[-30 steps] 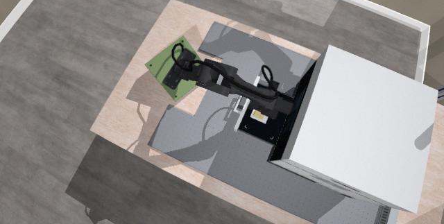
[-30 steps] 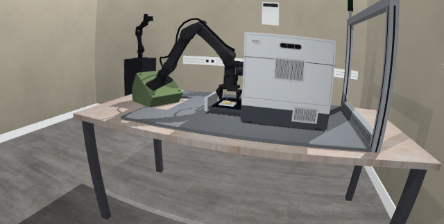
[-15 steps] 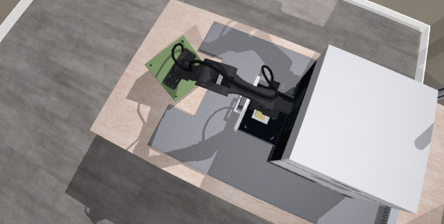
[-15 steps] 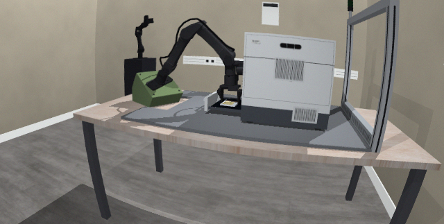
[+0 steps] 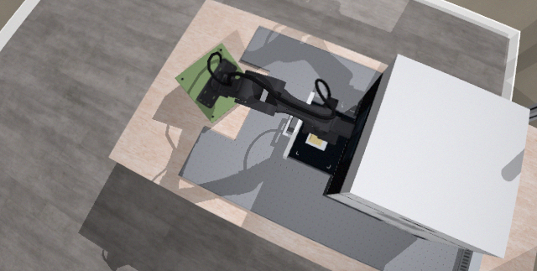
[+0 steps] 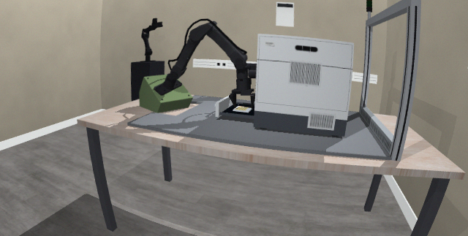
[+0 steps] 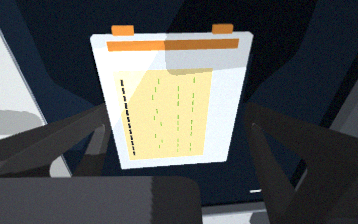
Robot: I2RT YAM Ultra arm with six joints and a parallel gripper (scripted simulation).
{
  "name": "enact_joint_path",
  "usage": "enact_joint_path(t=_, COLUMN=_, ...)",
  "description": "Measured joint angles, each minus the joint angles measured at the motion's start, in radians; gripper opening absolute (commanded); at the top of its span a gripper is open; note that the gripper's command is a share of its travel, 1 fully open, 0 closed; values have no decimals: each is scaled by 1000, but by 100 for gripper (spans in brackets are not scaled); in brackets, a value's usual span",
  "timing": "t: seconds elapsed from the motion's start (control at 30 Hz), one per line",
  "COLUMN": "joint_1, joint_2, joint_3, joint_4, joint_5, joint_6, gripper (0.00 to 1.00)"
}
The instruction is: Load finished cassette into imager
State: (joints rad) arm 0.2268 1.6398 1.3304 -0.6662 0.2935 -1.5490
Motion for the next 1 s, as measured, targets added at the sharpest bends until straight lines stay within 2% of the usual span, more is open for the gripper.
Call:
enact_joint_path(t=0.77, joint_1=0, joint_2=-5, joint_3=-2, joint_4=26, joint_5=0, joint_6=-6, gripper=91)
enact_joint_path(t=1.0, joint_1=3, joint_2=2, joint_3=16, joint_4=19, joint_5=1, joint_6=-6, gripper=91)
